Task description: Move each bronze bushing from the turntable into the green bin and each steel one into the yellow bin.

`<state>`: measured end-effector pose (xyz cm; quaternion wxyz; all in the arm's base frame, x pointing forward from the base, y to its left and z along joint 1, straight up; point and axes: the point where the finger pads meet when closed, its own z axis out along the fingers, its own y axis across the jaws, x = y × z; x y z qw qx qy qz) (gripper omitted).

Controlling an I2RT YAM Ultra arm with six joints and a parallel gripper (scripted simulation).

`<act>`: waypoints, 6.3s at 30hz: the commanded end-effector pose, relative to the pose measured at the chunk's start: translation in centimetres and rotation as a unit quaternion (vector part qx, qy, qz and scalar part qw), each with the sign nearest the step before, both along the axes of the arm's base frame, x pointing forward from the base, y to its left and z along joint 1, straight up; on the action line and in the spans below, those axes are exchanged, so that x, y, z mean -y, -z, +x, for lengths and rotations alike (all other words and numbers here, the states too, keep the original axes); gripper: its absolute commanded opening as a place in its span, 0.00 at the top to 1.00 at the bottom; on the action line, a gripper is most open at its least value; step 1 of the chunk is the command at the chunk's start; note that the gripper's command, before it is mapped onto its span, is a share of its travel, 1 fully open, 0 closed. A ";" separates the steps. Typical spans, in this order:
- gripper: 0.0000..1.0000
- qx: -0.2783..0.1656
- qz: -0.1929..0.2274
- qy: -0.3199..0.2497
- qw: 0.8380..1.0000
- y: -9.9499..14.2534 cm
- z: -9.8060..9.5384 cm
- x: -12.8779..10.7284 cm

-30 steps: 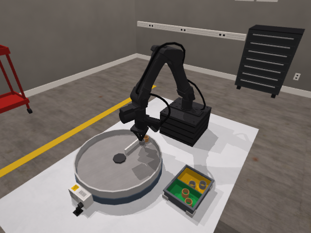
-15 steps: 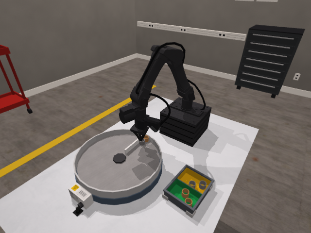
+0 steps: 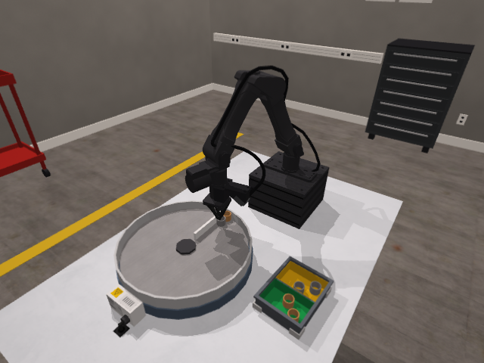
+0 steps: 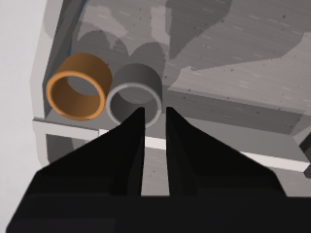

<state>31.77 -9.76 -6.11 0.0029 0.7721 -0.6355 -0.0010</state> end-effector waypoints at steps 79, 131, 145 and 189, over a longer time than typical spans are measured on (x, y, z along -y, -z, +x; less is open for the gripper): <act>0.88 0.008 0.004 0.001 1.000 0.4 0.4 -0.2; 0.88 0.010 0.003 0.001 1.000 0.1 0.7 0.0; 0.88 0.009 0.004 0.001 1.000 0.0 0.8 0.1; 0.88 0.017 0.001 0.002 1.000 0.7 1.2 0.3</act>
